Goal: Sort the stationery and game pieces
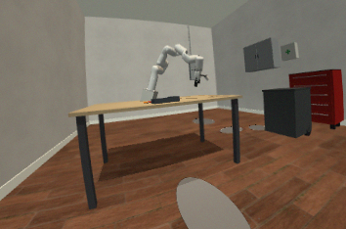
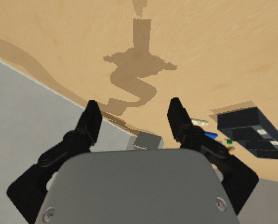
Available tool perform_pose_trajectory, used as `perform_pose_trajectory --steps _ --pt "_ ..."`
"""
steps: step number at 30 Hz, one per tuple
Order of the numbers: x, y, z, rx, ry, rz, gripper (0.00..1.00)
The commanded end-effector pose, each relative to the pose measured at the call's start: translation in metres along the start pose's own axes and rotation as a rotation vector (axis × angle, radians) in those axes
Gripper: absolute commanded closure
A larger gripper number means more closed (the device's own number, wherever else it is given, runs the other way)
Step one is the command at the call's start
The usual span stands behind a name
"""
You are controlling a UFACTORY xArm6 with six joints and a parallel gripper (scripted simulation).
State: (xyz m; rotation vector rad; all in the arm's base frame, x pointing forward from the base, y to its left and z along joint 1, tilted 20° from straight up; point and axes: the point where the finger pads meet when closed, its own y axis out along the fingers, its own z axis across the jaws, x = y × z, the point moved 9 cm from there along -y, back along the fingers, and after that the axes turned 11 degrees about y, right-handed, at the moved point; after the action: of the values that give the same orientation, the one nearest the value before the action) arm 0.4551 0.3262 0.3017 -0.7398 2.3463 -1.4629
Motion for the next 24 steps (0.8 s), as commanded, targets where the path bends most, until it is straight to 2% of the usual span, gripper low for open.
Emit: perform_pose_trajectory --steps 1,17,18,24 --pt "0.0 -0.002 -0.001 0.0 -0.002 0.004 0.0" --pt "0.0 -0.002 -0.001 0.0 -0.002 0.004 0.0" --pt "0.003 -0.009 -0.003 0.0 -0.002 0.004 0.93" --pt "0.02 -0.054 -0.019 0.0 -0.002 0.004 0.93"
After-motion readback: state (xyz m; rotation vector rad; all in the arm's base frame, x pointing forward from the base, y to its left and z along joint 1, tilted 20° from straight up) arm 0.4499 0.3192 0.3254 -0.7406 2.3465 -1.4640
